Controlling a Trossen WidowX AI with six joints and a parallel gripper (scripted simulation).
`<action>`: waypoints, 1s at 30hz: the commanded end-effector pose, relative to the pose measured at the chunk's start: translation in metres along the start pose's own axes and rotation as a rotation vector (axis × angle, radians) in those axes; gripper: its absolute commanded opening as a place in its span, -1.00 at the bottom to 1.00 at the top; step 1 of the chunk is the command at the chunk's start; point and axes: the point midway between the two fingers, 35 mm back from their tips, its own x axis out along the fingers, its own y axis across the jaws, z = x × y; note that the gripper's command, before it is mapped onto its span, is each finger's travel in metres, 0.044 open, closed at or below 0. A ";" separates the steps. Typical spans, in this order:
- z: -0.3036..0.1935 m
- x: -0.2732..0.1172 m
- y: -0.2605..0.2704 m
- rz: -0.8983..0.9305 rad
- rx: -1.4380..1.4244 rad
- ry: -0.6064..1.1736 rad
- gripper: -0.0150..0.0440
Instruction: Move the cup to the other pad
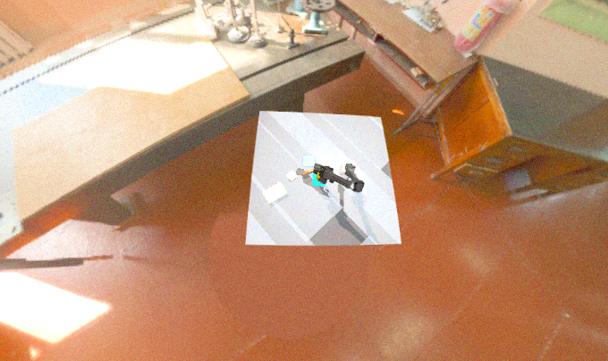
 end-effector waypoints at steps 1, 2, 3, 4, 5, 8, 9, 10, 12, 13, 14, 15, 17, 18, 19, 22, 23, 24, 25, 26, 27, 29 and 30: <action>0.000 0.005 0.001 0.004 0.006 -0.005 -0.49; 0.000 0.006 0.001 0.004 0.006 -0.005 -0.49; 0.000 0.007 0.001 0.004 0.006 -0.005 -0.49; 0.000 0.009 0.001 0.004 0.006 -0.005 -0.49; 0.000 0.010 0.001 0.004 0.006 -0.005 -0.49; 0.000 0.014 0.001 0.004 0.006 -0.005 -0.49; 0.000 0.015 0.001 0.004 0.006 -0.005 -0.49; 0.000 0.016 0.001 0.004 0.006 -0.005 -0.49; 0.000 0.019 0.001 0.004 0.006 -0.005 -0.49; 0.000 0.020 0.001 0.004 0.006 -0.005 -0.49; 0.000 0.021 0.002 0.004 0.006 -0.005 -0.49; 0.000 0.022 0.002 0.004 0.006 -0.005 -0.49; 0.000 0.024 0.002 0.004 0.006 -0.005 -0.49; 0.001 0.026 0.002 0.004 0.006 -0.005 -0.49; 0.001 0.027 0.002 0.004 0.006 -0.005 -0.49; 0.001 0.030 0.002 0.004 0.006 -0.005 -0.49; 0.001 0.031 0.002 0.004 0.005 -0.005 -0.49; 0.001 0.033 0.002 0.004 0.005 -0.006 -0.49; 0.001 0.034 0.003 0.004 0.005 -0.006 -0.49; 0.001 0.035 0.003 0.004 0.005 -0.006 -0.49; 0.001 0.036 0.003 0.004 0.005 -0.006 -0.49; 0.001 0.038 0.003 0.005 0.005 -0.006 -0.49; 0.001 0.039 0.003 0.005 0.005 -0.007 -0.49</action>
